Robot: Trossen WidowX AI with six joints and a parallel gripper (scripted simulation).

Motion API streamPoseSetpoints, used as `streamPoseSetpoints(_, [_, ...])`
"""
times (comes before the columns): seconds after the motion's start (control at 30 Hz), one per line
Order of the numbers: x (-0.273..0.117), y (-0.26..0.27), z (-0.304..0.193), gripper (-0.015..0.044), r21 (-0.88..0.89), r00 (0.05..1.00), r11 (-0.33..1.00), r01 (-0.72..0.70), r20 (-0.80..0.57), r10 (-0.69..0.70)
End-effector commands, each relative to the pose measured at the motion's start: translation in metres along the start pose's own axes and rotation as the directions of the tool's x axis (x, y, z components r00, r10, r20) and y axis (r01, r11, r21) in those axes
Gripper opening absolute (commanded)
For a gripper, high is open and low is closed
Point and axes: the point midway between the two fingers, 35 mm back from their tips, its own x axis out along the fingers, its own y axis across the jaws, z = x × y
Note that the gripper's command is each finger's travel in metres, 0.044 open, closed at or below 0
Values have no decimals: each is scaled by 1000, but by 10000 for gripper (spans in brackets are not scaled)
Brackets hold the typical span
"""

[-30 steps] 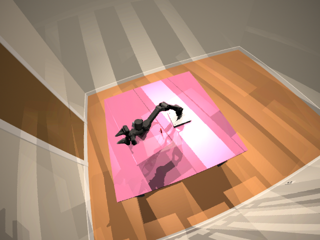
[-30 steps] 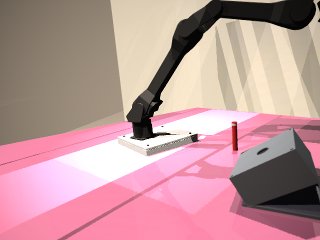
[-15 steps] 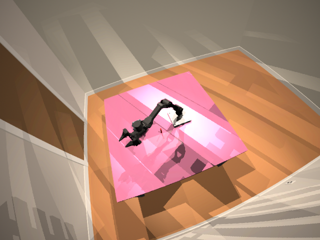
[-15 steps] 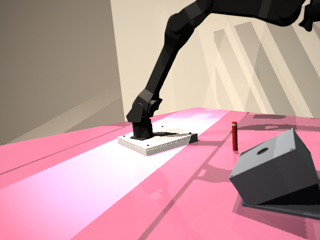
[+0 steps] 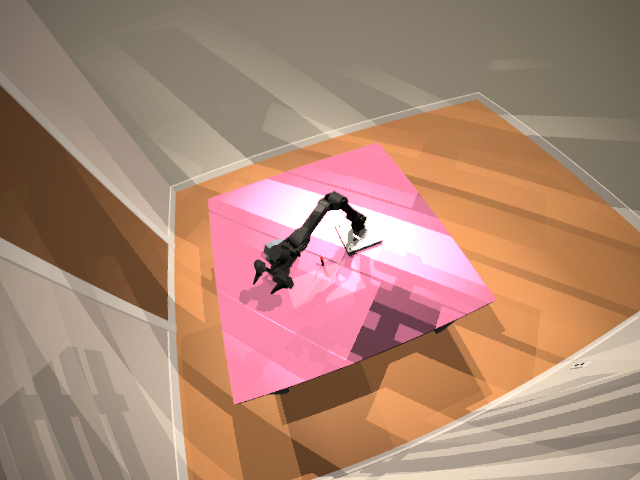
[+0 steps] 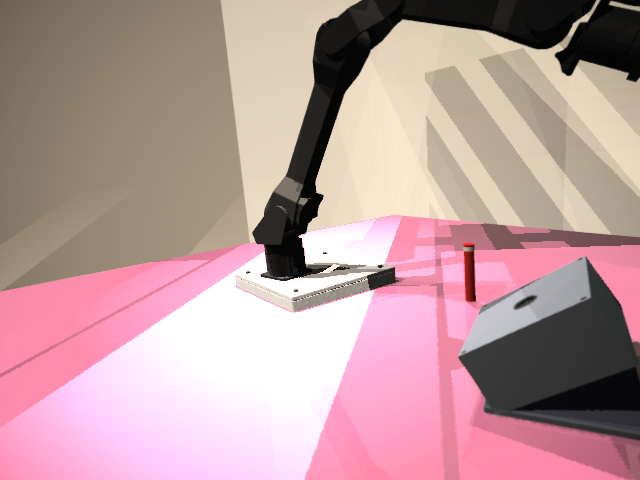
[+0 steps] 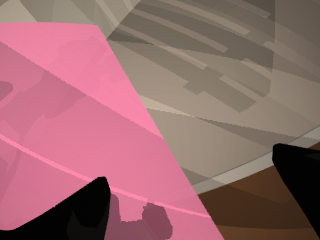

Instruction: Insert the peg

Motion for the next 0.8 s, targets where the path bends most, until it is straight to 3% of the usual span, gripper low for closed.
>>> streamPoseSetpoints(0.0, [-8,20,-12,440,72,995,994,-84,-43,88])
streamPoseSetpoints(0.4, [-47,81,-54,440,332,914,901,-279,-197,355])
streamPoseSetpoints(0.77, [-101,131,-91,440,569,756,758,-318,-330,565])
